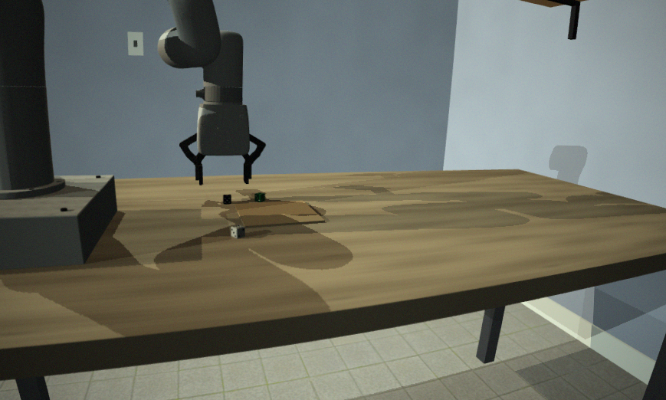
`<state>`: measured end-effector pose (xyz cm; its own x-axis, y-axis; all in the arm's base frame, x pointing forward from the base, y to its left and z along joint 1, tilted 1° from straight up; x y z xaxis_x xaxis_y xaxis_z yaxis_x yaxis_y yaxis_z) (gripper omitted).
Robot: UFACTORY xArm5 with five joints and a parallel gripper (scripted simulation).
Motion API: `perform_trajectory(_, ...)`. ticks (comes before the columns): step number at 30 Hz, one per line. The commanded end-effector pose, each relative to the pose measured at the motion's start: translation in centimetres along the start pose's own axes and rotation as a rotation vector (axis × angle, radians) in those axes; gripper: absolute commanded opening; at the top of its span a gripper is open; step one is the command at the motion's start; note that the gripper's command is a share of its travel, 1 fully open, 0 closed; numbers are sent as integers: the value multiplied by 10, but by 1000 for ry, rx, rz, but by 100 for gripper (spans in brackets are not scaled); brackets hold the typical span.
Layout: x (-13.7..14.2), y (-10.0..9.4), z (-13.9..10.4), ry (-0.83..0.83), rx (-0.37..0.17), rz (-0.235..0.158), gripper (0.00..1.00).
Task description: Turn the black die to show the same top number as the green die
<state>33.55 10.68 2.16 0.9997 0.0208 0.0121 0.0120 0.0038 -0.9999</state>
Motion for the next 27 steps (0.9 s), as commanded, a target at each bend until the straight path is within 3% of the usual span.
perform_trajectory(1, 1, -1, 0, 0, 1, -3, 100)
perform_trajectory(7, 6, -1, 0, 0, 1, -3, 100)
perform_trajectory(22, 61, -1, -3, 0, 0, -3, 100)
perform_trajectory(27, 68, -1, -3, 0, 0, -3, 100)
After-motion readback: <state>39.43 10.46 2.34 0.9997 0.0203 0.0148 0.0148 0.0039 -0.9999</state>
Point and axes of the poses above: the point where the finger pads meet when closed, its own y axis out along the fingers, its own x axis across the jaws, z = x × y, the point moved 4 cm from there along -y, back along the fingers, and after that the axes turned 7 degrees about -y, right-handed, at the moved point
